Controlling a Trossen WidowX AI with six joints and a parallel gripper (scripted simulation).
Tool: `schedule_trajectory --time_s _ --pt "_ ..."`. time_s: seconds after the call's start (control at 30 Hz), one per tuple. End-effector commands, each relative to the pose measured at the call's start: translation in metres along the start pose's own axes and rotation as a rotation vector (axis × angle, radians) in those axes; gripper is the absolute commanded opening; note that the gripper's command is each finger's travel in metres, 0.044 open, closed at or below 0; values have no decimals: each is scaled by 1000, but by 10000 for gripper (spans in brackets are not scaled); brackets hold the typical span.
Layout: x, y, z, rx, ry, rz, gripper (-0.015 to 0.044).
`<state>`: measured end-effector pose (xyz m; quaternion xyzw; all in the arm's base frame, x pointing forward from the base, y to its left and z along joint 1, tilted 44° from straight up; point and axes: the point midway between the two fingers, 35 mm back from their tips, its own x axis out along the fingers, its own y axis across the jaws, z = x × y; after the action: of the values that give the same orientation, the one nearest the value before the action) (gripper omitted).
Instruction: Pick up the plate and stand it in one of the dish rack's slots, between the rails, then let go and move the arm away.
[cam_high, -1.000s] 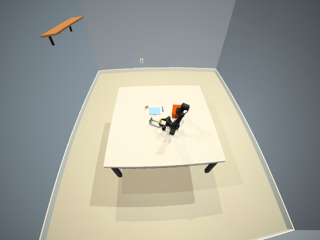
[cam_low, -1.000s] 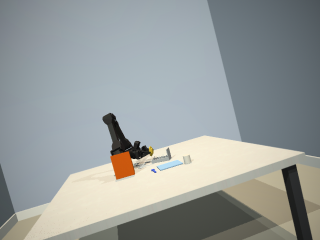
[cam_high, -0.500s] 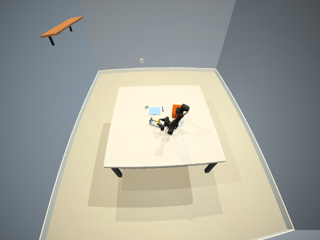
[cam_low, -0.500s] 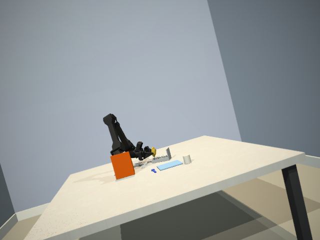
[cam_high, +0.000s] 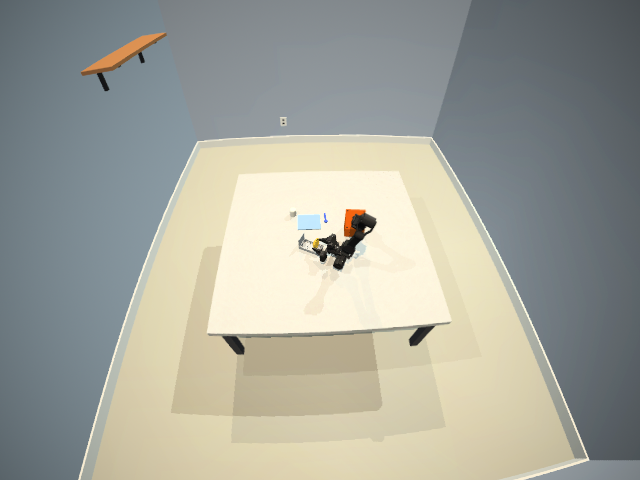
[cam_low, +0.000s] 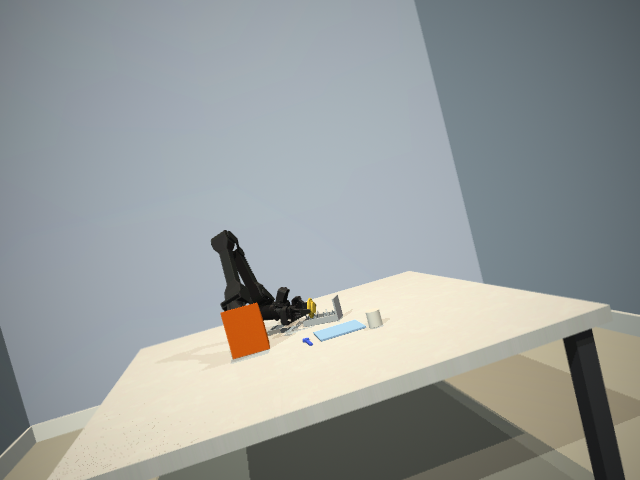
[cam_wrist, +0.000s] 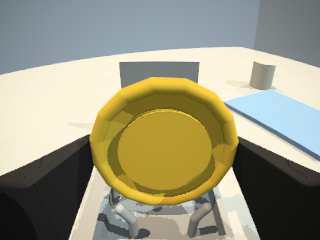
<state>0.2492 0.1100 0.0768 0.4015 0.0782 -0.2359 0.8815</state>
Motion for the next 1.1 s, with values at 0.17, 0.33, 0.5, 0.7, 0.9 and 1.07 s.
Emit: schedule_trajectory --time_s 0.17,0.33,0.5,0.7,0.9,1.07 --pt "0 0 0 0 0 0 0" --pt "0 0 0 0 0 0 0" --pt "0 1 0 7 0 1 105" --pt "0 1 0 7 0 1 263" --pt "0 1 0 7 0 1 400" --pt "0 1 0 7 0 1 400"
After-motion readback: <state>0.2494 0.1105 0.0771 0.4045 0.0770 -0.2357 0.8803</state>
